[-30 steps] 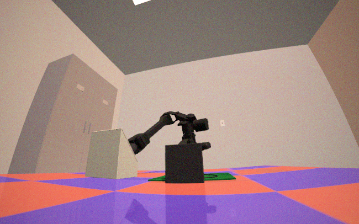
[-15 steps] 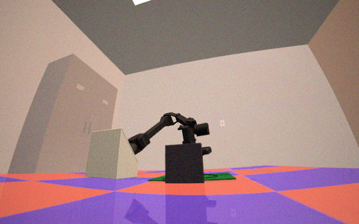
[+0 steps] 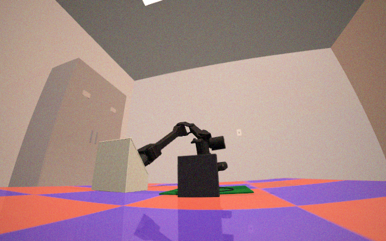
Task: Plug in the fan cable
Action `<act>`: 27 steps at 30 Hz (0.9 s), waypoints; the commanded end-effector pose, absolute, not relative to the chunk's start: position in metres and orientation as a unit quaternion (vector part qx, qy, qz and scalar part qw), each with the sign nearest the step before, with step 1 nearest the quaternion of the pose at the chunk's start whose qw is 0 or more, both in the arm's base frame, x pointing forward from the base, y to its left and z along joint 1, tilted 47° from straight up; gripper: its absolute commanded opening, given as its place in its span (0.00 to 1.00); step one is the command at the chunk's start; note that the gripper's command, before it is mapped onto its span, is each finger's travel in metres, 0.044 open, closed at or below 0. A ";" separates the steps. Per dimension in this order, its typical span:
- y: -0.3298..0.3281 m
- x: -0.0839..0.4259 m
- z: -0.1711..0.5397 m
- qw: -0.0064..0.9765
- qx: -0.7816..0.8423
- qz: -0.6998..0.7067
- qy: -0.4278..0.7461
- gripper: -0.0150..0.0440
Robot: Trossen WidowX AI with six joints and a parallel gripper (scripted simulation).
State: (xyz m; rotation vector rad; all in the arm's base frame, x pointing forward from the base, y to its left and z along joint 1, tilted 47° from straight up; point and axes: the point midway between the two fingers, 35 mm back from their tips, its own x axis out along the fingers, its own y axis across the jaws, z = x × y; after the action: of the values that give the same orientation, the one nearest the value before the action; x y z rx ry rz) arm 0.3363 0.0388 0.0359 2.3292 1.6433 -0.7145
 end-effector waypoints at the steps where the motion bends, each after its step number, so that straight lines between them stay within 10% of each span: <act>1: 0.039 0.336 0.036 0.101 0.789 -0.242 0.556 0.52; 14: 0.038 0.336 0.036 0.101 0.789 -0.242 0.556 0.25; 27: 0.011 0.330 0.060 0.101 0.788 -0.245 0.556 0.25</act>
State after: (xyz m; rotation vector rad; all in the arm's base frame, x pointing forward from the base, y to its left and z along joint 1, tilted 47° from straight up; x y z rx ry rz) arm 0.3300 0.0184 0.0522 2.3334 1.6519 -0.7309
